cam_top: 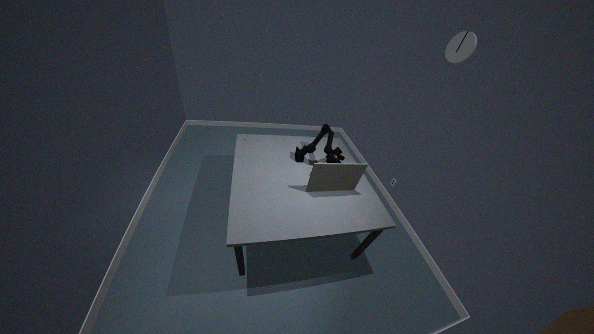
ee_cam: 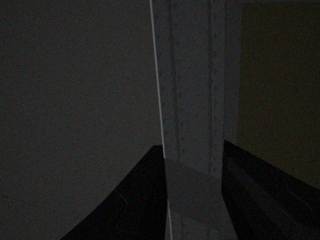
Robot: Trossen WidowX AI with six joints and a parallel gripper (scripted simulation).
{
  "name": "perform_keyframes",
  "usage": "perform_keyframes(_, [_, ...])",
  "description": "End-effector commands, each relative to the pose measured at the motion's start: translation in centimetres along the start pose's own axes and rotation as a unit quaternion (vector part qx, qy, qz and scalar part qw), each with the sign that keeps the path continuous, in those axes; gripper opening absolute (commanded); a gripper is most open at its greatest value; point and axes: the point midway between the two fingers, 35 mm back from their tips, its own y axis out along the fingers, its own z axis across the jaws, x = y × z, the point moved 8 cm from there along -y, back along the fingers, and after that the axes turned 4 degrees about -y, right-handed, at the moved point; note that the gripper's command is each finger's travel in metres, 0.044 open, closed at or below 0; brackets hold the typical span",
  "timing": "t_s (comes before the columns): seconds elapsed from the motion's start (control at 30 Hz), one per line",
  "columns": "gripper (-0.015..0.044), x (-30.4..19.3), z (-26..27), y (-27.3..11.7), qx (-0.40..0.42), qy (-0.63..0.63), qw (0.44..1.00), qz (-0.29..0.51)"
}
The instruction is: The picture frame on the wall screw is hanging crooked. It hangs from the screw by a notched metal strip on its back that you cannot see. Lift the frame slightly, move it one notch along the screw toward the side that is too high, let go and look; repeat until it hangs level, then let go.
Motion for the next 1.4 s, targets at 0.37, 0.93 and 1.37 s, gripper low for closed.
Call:
perform_keyframes(0.37, [0.0000,0.1,0.5,0.0,0.000,0.002,1.000,0.002])
perform_keyframes(0.93, [0.0000,0.1,1.0,0.0,0.000,0.002,1.000,0.002])
perform_keyframes(1.37, [0.0000,0.1,1.1,0.0,0.000,0.002,1.000,0.002])
